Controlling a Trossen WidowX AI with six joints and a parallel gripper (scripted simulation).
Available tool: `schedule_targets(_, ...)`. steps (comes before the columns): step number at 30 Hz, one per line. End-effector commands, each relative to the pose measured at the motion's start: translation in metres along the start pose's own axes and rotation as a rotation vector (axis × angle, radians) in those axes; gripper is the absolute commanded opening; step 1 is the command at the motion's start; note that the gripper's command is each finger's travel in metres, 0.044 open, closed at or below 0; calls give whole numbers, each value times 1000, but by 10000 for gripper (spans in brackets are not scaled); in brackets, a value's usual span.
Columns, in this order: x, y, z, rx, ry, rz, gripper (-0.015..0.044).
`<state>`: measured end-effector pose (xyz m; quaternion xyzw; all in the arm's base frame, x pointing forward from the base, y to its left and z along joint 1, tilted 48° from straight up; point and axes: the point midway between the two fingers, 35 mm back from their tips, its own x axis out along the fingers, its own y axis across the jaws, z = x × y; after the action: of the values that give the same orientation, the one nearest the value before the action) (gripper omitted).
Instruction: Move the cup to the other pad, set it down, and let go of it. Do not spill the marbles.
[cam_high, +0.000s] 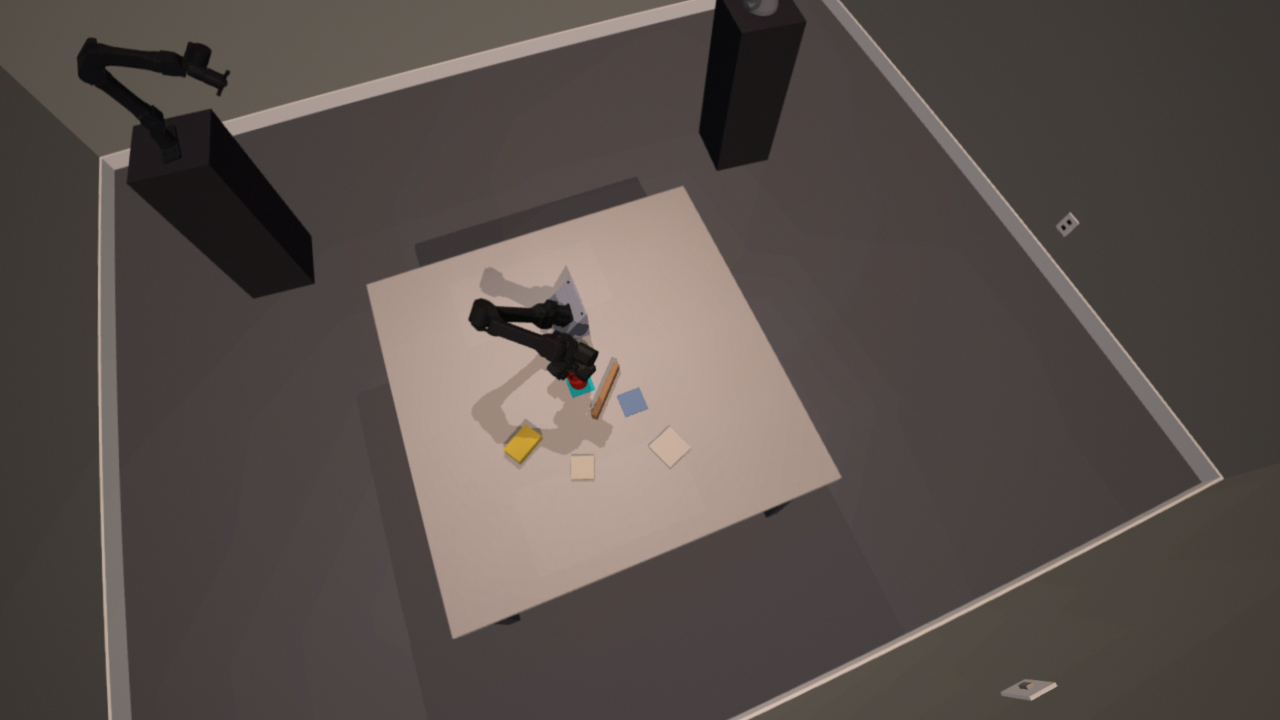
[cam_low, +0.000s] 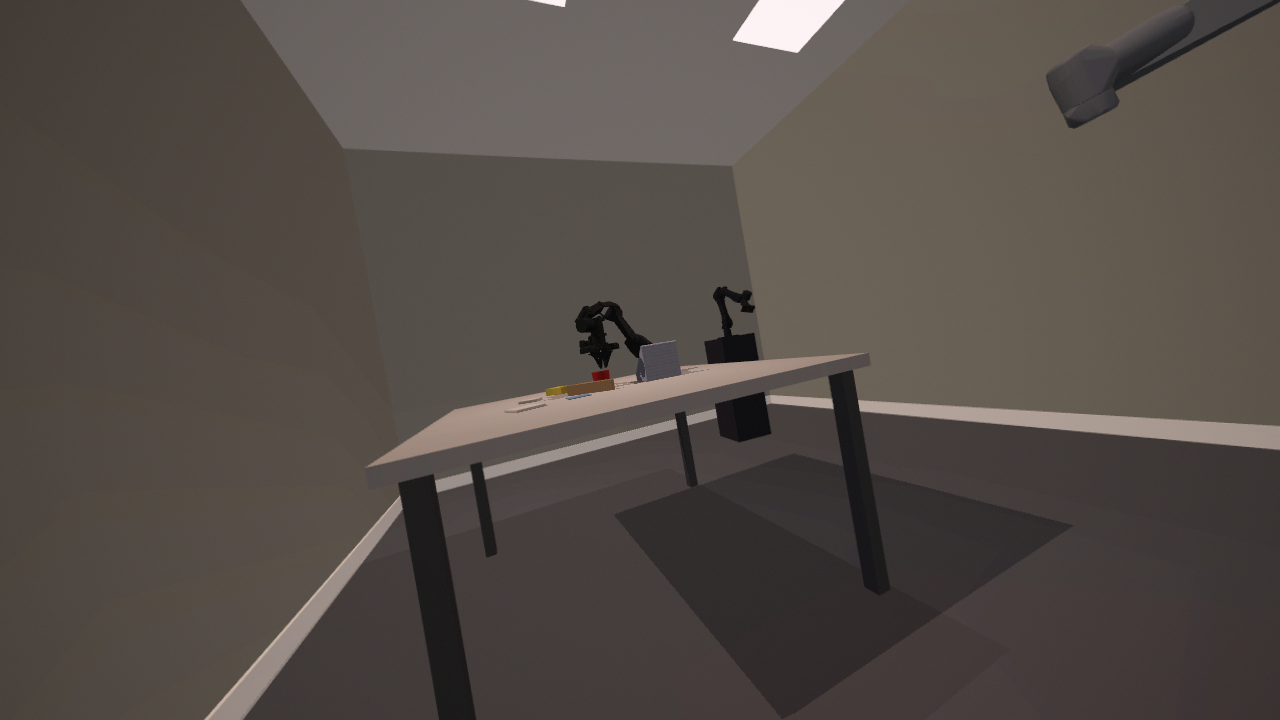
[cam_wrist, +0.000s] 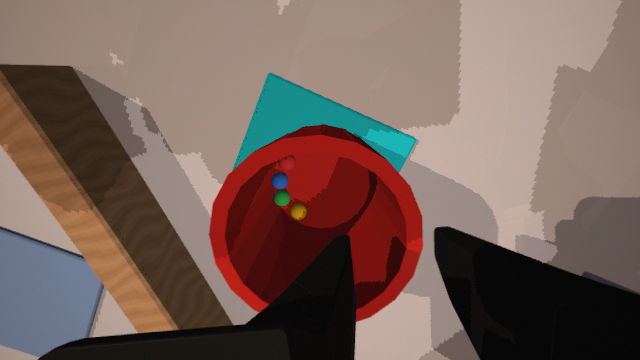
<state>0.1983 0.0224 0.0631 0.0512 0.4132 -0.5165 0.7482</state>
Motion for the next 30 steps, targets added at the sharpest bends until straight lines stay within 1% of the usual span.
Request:
schedule_targets(1,-5,0,0,1,2,0,128)
schedule_targets(5,-9,0,0,1,1,-1,128)
schedule_targets(13,-6,0,0,0,-1,-1,338)
schedule_targets(17,-11,1,0,0,0,0,440)
schedule_targets(30,-53,3,2,0,4,1,440)
